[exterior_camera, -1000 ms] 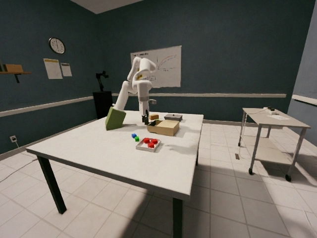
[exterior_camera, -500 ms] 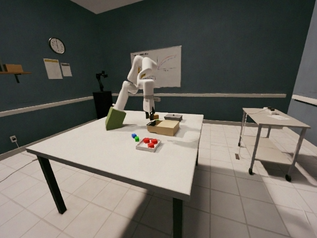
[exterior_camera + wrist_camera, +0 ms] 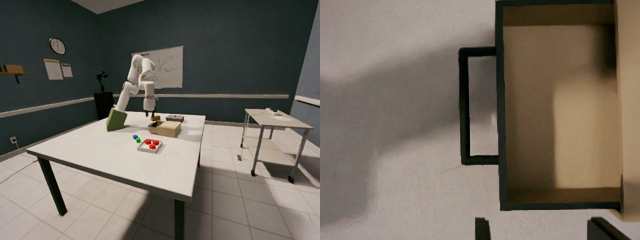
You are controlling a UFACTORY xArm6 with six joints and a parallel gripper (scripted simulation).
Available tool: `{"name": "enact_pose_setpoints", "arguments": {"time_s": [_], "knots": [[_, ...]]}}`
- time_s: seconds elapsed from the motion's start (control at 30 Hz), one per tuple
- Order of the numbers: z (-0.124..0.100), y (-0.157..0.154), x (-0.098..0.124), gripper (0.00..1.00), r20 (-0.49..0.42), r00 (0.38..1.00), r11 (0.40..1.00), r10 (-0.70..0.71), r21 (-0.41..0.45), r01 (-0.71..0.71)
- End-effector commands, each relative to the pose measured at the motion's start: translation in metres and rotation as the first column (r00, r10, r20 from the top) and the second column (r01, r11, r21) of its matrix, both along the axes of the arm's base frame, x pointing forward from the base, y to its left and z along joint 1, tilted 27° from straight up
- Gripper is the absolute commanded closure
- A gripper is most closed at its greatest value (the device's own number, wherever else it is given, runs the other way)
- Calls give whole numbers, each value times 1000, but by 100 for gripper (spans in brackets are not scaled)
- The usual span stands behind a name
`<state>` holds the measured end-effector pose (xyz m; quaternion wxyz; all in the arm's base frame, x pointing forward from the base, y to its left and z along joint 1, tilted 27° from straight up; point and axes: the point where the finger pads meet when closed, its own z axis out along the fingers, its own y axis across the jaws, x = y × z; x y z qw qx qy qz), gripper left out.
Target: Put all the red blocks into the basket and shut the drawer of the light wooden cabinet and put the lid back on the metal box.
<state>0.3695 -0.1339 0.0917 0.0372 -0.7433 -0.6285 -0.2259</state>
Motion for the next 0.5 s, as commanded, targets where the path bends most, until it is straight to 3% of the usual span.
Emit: {"name": "enact_pose_setpoints", "arguments": {"time_s": [0.0,0.1,0.47], "knots": [[17,58,-29,40,63,998,999,0,-38,2],[23,81,-41,40,63,998,999,0,-38,2],[23,81,-41,40,63,998,999,0,-38,2]]}}
